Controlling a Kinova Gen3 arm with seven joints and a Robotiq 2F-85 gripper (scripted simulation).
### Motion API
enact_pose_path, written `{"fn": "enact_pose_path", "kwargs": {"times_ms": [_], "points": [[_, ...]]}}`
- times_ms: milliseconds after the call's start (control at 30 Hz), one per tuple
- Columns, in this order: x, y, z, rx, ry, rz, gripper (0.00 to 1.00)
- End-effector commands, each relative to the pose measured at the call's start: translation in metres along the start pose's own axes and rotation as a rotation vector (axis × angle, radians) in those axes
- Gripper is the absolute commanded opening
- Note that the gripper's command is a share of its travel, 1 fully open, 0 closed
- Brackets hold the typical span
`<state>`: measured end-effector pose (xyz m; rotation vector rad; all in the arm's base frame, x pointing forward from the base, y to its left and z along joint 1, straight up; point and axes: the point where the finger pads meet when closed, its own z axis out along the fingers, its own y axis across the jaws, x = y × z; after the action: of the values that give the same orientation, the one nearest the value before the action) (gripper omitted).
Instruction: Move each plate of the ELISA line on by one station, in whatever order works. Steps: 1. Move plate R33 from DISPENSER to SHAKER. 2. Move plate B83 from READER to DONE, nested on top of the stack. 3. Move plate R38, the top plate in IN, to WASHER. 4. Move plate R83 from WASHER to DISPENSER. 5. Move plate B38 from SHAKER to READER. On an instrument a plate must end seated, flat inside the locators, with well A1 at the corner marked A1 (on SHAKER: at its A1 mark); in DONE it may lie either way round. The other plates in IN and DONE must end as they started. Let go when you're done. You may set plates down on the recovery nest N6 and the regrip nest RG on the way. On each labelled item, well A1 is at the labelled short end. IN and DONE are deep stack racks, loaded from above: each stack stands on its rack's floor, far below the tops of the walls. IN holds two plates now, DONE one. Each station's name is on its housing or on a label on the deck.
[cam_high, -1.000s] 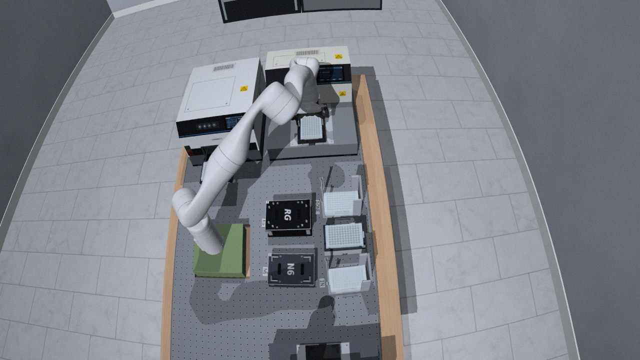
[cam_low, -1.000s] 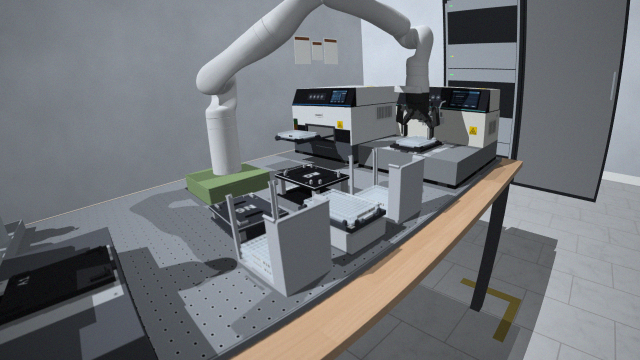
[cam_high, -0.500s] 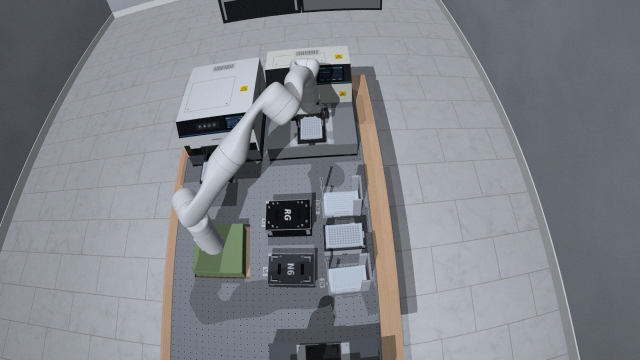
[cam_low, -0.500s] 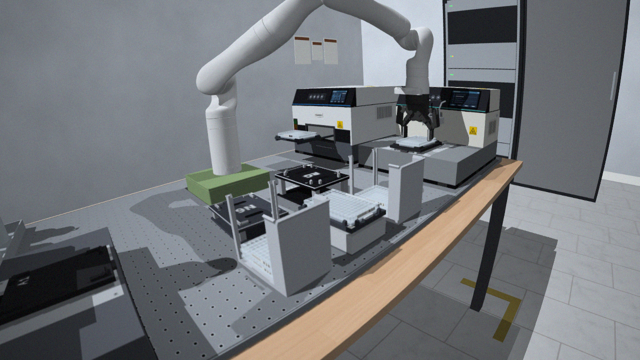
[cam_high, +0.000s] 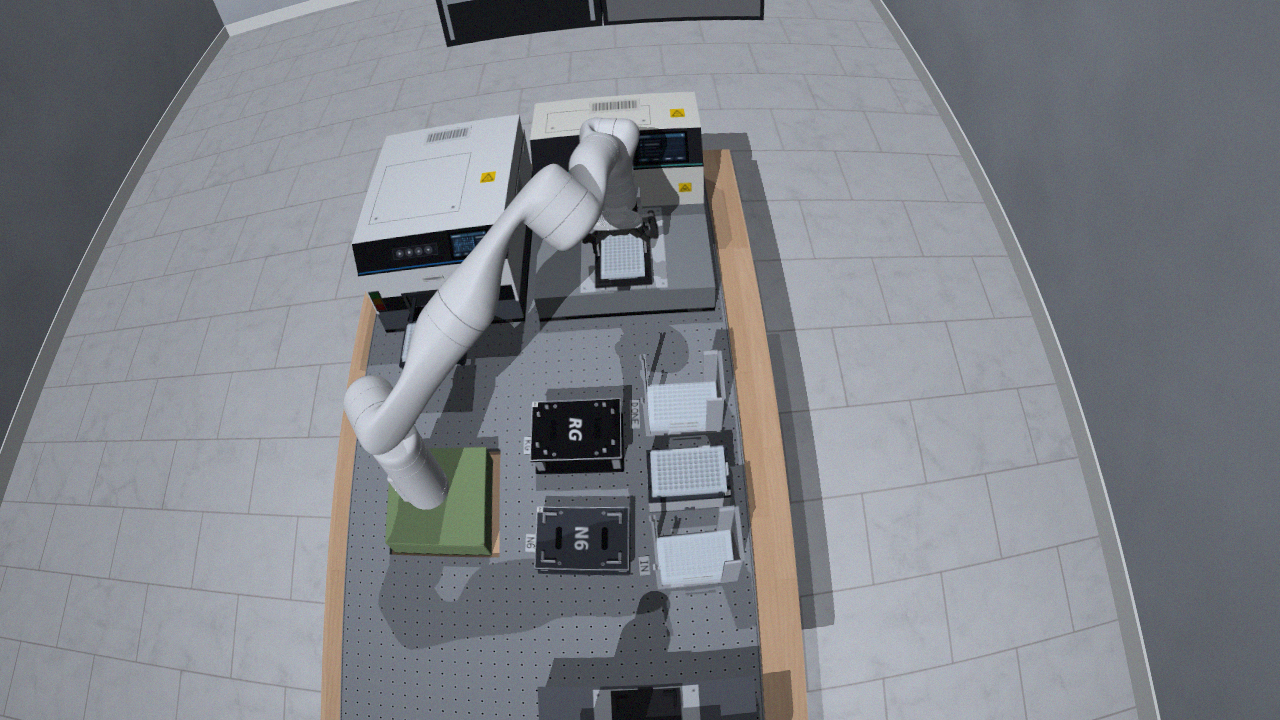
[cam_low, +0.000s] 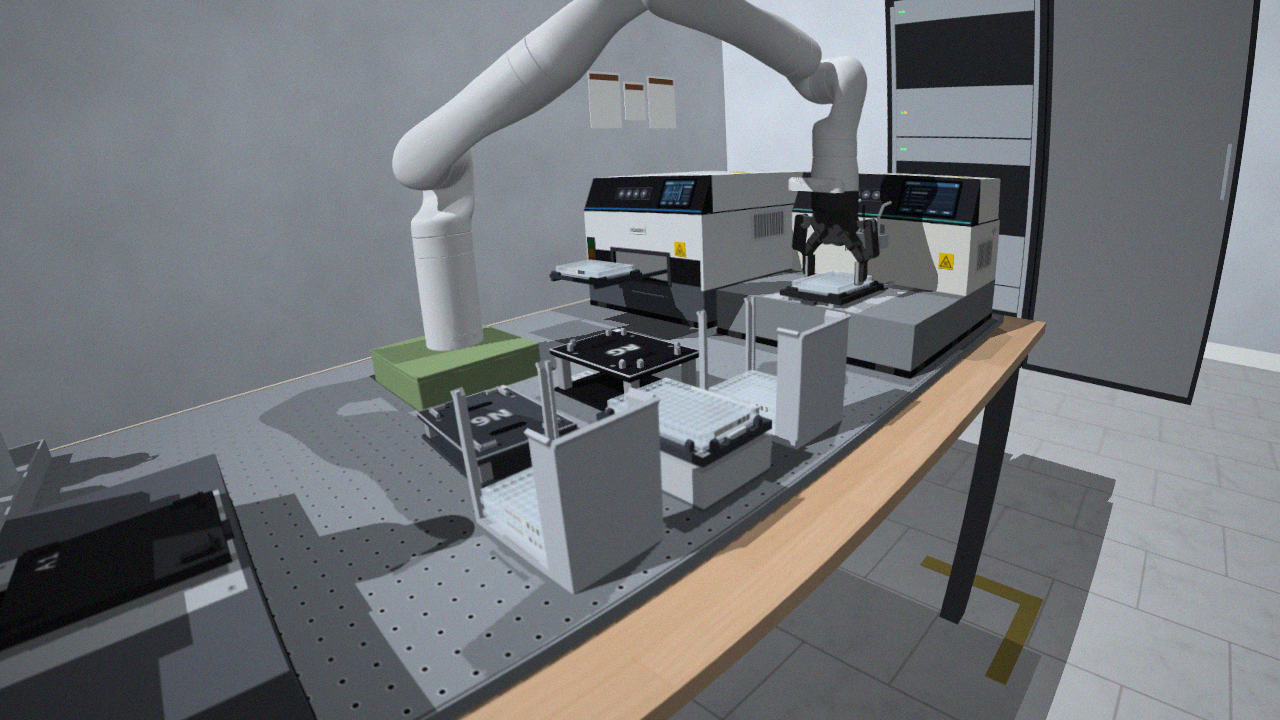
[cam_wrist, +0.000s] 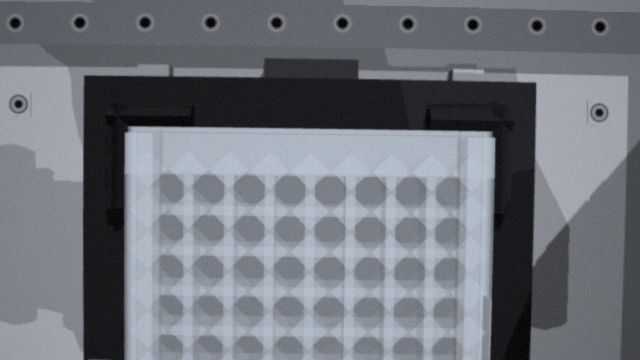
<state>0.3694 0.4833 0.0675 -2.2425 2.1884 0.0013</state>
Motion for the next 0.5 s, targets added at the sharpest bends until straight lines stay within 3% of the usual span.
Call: {"fn": "enact_pose_path", "kwargs": {"times_ms": [0,433,467], "points": [[-0.0005,0.0009,0.0020,0.001,0.000,0.008,1.00],[-0.0008,0.0009,0.0014,0.000,0.000,0.009,1.00],[-0.0005,0.0004,0.0002,0.001,0.000,0.002,0.94]]}}
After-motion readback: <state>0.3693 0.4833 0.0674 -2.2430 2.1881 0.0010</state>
